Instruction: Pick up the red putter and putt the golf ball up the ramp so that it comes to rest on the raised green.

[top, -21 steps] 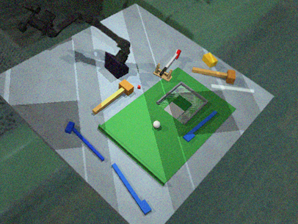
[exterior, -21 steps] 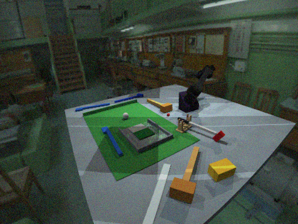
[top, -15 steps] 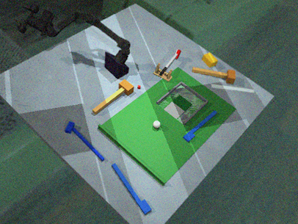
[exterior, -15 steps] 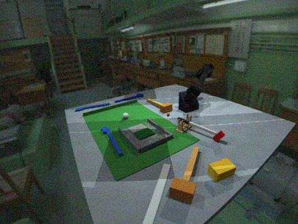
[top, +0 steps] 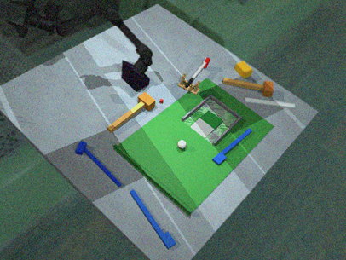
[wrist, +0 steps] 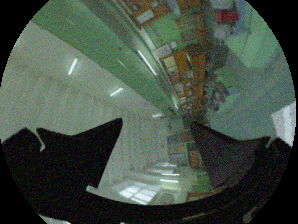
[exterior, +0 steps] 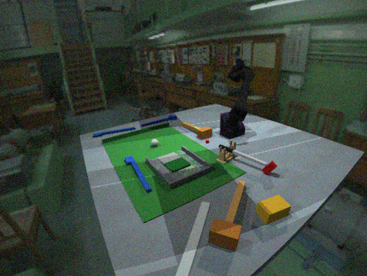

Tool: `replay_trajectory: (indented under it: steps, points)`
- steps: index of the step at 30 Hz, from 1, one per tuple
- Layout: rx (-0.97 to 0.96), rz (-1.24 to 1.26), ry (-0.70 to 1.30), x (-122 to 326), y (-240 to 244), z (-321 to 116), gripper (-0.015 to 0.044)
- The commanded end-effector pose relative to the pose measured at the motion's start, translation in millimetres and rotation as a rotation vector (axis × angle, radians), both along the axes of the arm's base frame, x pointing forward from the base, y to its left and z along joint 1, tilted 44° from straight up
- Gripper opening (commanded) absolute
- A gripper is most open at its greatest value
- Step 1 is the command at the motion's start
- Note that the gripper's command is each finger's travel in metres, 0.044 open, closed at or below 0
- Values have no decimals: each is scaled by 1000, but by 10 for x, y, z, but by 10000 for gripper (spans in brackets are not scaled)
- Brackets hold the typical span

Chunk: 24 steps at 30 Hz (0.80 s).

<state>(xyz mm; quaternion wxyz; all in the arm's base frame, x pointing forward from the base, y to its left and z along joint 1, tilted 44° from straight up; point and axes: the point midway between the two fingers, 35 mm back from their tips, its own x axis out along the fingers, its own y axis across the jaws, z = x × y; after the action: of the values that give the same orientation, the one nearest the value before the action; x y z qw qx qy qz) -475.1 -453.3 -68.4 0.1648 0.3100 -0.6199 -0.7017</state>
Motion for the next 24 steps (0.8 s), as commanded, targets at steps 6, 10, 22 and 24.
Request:
replay_trajectory:
  steps: [6, 10, 22, 24]
  points:
    - [178, 248, 85, 801, -671, 234, 440]
    - [264, 407, 147, 1364, -1017, 375, 440]
    - [479, 805, 373, 2878, -1490, 744, 440]
    - [505, 892, 422, 3206, -1536, 825, 440]
